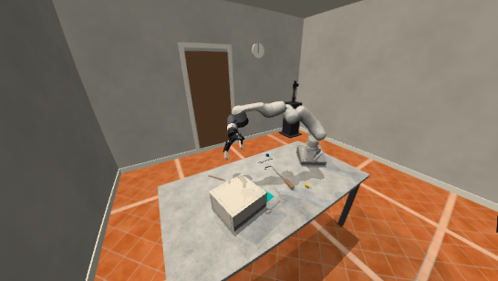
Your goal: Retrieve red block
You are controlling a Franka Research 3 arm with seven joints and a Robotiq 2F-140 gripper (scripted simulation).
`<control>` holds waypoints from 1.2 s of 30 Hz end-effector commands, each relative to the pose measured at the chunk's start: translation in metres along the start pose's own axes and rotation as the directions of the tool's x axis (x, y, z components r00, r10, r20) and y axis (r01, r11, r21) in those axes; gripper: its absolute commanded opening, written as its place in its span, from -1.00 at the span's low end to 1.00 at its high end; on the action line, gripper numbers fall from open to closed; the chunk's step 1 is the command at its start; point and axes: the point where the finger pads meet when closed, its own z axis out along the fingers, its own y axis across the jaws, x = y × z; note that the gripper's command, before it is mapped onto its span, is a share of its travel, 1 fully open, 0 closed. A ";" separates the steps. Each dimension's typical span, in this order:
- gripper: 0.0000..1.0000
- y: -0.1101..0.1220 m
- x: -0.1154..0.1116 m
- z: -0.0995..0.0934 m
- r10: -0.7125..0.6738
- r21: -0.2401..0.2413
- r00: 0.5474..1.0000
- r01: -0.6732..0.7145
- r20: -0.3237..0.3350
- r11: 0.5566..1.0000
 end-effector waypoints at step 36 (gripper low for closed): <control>-1.00 0.045 0.022 0.045 0.330 0.066 0.940 -0.325 -0.086 0.943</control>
